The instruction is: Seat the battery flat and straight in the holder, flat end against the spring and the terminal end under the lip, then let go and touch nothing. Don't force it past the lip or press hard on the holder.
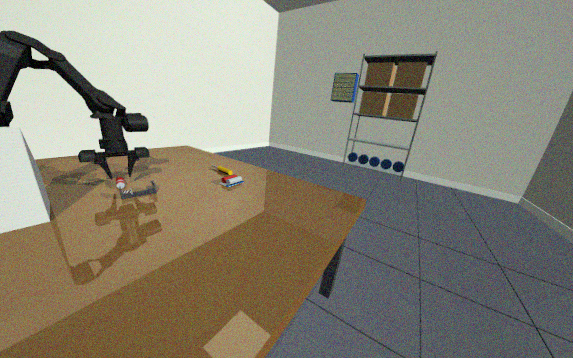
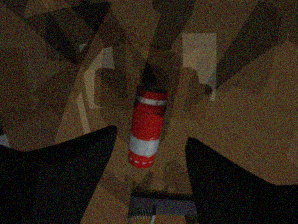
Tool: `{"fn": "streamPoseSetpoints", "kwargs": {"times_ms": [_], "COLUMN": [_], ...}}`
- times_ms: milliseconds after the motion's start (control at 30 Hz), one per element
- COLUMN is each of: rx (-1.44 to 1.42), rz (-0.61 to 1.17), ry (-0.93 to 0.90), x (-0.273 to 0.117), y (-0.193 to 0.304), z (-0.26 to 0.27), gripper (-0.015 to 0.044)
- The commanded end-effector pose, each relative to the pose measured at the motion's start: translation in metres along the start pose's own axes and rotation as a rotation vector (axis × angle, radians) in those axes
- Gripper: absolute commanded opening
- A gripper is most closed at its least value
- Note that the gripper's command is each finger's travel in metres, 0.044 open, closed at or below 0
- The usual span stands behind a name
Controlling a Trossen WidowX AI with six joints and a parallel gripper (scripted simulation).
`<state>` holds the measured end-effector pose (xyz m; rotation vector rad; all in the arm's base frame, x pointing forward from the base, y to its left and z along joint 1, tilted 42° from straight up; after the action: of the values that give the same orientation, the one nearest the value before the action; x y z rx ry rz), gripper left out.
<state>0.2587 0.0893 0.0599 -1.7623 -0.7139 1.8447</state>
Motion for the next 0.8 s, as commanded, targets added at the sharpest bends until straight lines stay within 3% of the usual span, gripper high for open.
{"fn": "streamPoseSetpoints", "kwargs": {"times_ms": [0, 433, 567, 767], "rx": [0.008, 0.008, 0.008, 0.008], "rz": [0.000, -0.003, -0.003, -0.003], "ry": [-0.007, -0.008, -0.008, -0.008], "x": [0.007, 0.025, 0.025, 0.025], "y": [0.001, 0.001, 0.001, 0.001], "z": [0.003, 0.004, 0.004, 0.004], "gripper": [0.0242, 0.0242, 0.0137, 0.0097]}}
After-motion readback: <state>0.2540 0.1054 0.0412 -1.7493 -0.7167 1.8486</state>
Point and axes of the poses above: the point midway between the two fingers, 35 mm back from their tips, its own x axis out along the fingers, its own z axis across the jaws, y = z × x, the point moved 9 cm from there along -x, back along the fingers, and after that the axes turned 4 degrees about -x, right-handed, at the moved point
